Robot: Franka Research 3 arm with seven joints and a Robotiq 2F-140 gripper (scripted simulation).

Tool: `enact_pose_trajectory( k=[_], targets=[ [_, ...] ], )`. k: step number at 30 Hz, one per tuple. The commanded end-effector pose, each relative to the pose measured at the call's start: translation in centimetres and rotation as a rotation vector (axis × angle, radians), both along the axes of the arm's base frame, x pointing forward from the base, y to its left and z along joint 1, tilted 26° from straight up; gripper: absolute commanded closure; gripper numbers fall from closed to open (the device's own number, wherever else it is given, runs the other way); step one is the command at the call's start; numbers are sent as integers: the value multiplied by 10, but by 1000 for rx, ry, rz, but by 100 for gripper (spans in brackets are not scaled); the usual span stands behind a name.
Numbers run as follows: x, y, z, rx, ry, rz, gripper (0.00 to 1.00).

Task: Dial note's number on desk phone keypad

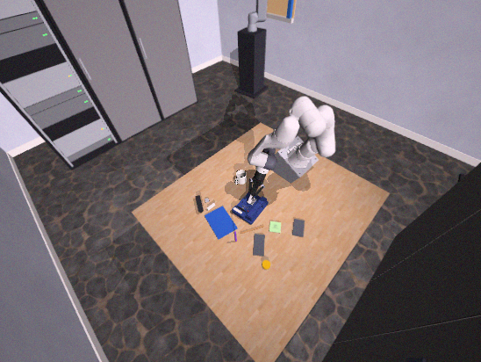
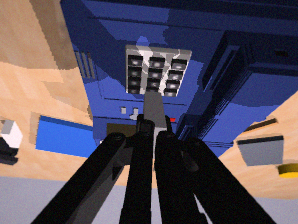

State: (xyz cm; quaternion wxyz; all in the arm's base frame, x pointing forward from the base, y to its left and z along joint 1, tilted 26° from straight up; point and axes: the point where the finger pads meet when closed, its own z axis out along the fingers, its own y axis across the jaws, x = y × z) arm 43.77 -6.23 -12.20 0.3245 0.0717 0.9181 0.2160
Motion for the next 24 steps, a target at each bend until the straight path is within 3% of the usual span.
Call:
enact_pose_trajectory(
  k=[1,24],
  targets=[
    [0,-2,3,-3,-1,1,100],
    [-10,-16,2,-3,-1,1,100]
  ],
)
